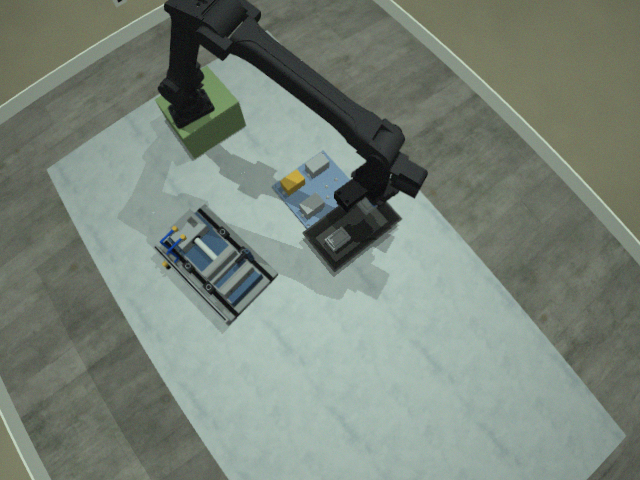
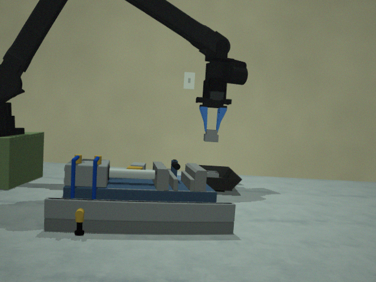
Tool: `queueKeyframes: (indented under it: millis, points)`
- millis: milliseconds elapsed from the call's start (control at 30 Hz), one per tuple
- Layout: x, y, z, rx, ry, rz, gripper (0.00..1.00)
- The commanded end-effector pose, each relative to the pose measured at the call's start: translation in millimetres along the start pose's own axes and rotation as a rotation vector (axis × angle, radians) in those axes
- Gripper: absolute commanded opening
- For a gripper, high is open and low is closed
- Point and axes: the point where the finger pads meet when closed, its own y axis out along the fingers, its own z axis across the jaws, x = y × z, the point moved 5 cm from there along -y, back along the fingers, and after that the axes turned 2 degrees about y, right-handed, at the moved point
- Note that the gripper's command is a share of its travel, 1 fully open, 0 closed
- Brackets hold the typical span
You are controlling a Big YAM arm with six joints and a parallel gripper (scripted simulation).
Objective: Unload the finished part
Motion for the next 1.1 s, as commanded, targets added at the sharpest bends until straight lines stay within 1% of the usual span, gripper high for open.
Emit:
queueKeyframes:
  millis: [0, 1067]
  points:
    - [-10.2, -27.1, 15.4, 0.05, 0.004, 0.02, 0.0]
    - [-10.6, -26.9, 14.8, 0.048, 0.004, 0.019, 0.0]
